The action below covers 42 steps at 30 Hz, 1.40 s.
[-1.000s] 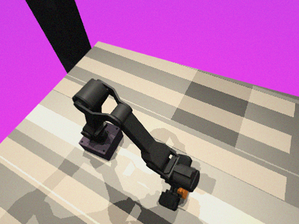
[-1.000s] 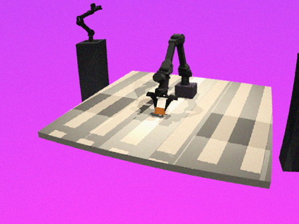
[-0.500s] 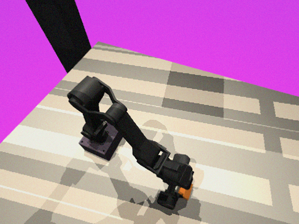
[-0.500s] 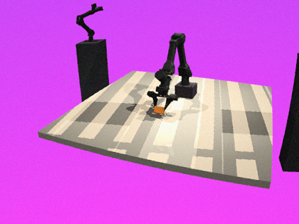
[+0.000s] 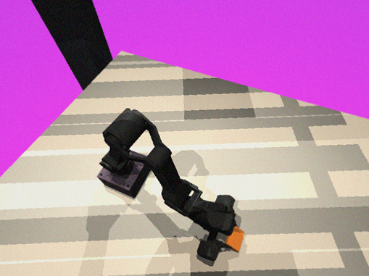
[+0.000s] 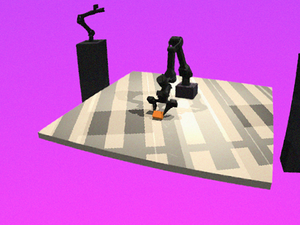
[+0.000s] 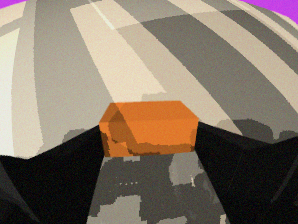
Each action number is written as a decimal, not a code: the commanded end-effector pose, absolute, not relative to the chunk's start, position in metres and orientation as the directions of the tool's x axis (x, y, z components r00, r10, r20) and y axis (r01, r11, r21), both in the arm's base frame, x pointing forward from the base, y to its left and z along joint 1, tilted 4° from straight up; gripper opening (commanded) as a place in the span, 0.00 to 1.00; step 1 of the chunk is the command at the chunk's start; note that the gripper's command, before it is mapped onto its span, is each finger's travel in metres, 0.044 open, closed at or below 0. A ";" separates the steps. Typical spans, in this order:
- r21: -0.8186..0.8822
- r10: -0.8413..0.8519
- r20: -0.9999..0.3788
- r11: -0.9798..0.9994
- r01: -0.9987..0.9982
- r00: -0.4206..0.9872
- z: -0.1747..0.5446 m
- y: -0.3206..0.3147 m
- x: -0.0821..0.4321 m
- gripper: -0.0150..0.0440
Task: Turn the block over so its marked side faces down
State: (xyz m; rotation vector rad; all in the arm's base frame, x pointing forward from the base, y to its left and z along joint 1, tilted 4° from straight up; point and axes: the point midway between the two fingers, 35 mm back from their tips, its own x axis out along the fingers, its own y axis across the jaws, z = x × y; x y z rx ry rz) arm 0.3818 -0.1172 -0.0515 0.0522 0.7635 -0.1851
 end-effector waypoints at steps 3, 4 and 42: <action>-0.010 -0.149 -0.646 0.982 0.187 0.749 -0.065 -0.116 0.377 0.25; -0.009 -0.150 -0.635 0.982 0.187 0.758 -0.065 -0.116 0.377 0.25; -0.022 -0.172 -0.401 0.984 0.179 0.900 -0.060 -0.109 0.357 0.30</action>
